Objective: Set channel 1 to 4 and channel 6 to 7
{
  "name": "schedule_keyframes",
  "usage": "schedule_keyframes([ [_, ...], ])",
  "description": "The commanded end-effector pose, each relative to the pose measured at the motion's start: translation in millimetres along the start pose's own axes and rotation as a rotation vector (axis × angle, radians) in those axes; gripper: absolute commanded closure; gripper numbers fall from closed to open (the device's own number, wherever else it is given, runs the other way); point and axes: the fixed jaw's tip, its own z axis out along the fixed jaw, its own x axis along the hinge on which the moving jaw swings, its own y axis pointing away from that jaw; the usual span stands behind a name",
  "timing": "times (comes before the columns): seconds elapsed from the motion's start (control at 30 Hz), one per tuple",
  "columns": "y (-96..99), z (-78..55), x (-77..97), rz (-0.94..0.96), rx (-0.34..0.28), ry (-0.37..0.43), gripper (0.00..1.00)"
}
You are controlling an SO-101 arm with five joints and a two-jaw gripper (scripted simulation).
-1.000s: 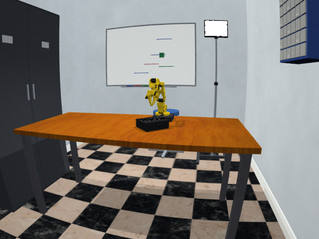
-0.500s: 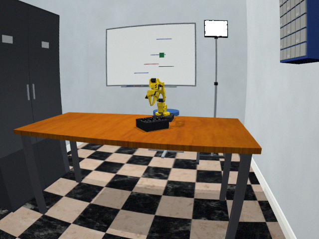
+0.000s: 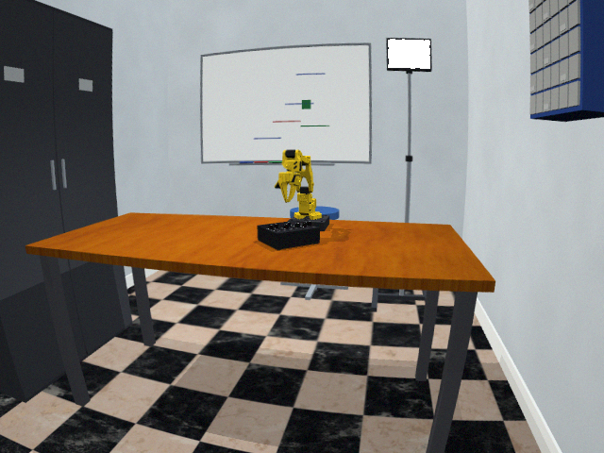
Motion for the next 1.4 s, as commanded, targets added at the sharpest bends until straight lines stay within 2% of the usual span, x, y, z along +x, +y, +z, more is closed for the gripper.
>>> schedule_keyframes([
  [0.0, -1.9, 6.0, 4.7, -0.006, 0.019, -0.015, 1.00],
  [0.5, -3.0, 23.4, 14.7, -0.014, 0.053, -0.048, 1.00],
  [1.37, -3.1, 24.0, 15.0, -0.014, 0.054, -0.049, 1.00],
])
